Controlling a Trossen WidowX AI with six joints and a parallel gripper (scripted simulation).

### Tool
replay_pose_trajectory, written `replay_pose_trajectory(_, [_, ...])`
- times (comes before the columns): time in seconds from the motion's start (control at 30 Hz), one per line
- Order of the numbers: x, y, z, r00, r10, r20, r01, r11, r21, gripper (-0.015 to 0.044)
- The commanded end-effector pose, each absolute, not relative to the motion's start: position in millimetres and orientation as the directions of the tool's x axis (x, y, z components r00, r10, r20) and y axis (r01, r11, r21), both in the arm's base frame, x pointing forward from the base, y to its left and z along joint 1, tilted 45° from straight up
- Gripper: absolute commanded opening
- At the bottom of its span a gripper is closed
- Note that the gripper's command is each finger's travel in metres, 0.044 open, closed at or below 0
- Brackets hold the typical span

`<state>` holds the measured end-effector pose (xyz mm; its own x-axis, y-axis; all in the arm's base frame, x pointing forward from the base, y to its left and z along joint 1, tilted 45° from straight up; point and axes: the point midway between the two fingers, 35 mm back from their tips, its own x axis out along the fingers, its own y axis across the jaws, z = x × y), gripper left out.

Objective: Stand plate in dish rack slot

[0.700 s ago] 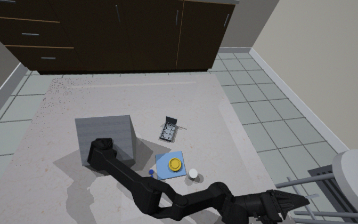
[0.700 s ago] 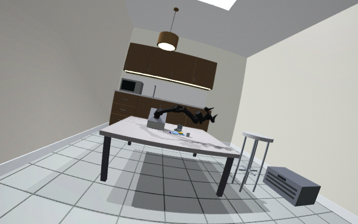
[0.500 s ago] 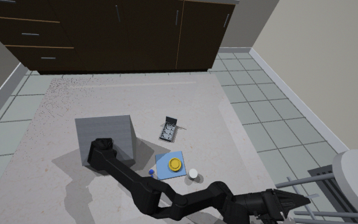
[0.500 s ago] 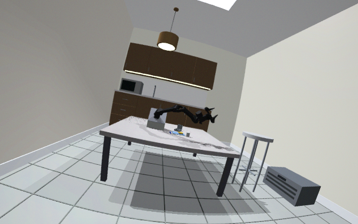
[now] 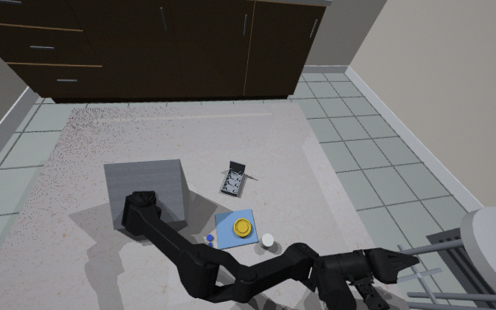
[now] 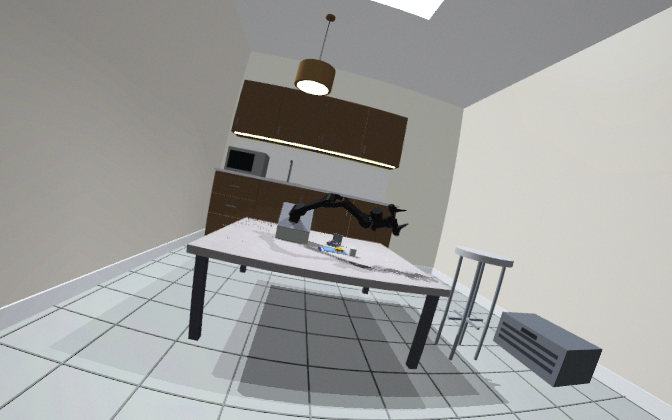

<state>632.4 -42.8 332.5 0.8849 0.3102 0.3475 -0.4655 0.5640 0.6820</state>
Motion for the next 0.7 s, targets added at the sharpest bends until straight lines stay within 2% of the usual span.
replay_pose_trajectory(0.0, [636, -44, 316, 0.922, 0.262, 0.284, -0.386, 0.594, 0.705, 0.0400])
replay_pose_trajectory(0.33, [640, -46, 271, 0.985, 0.146, 0.094, -0.169, 0.666, 0.727, 0.0400])
replay_pose_trajectory(0.67, [630, -46, 221, 0.992, 0.036, -0.119, 0.054, 0.735, 0.676, 0.0400])
